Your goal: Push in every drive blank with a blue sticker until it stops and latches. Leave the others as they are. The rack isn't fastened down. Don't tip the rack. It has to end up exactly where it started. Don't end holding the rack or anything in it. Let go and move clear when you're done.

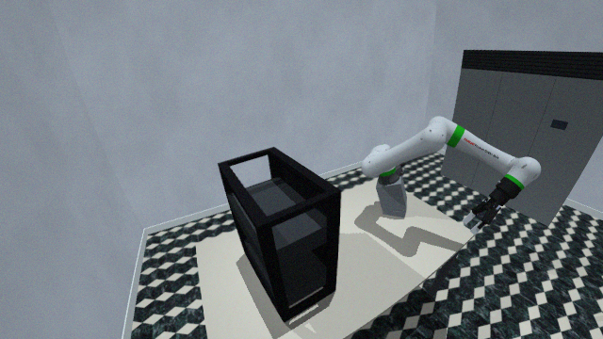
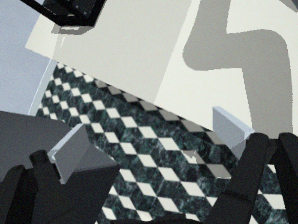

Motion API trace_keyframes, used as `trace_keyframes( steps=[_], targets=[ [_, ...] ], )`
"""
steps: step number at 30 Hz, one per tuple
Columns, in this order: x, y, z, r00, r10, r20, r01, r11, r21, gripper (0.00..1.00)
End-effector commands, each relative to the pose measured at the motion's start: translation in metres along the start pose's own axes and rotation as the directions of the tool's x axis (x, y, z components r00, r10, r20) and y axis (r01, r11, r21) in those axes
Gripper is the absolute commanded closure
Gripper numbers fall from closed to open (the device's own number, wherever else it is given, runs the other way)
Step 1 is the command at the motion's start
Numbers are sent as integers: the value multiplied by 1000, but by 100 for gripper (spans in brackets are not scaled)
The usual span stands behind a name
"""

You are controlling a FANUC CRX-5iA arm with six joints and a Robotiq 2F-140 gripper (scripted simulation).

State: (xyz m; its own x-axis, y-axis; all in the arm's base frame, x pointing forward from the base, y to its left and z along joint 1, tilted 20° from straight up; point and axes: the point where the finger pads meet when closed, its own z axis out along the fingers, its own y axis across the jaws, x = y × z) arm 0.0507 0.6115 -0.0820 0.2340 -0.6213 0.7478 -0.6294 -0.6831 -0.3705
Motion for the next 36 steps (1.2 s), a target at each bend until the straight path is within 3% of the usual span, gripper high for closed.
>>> trace_keyframes(
  steps=[1, 4, 17, 19, 34, 36],
  targets=[
    [-7, -10, -22, 998, 41, 48, -41, 999, 4, 0],
    [-10, -17, -38, 994, 71, 84, -71, 997, 5, 0],
    [-16, -66, -154, 909, 263, 322, -266, 963, -34, 0],
    [-16, -66, -154, 909, 263, 322, -266, 963, -34, 0],
    [18, -123, -301, 682, 465, 565, -451, 875, -176, 0],
    [18, -123, -301, 682, 465, 565, -451, 875, -176, 0]
  ],
)
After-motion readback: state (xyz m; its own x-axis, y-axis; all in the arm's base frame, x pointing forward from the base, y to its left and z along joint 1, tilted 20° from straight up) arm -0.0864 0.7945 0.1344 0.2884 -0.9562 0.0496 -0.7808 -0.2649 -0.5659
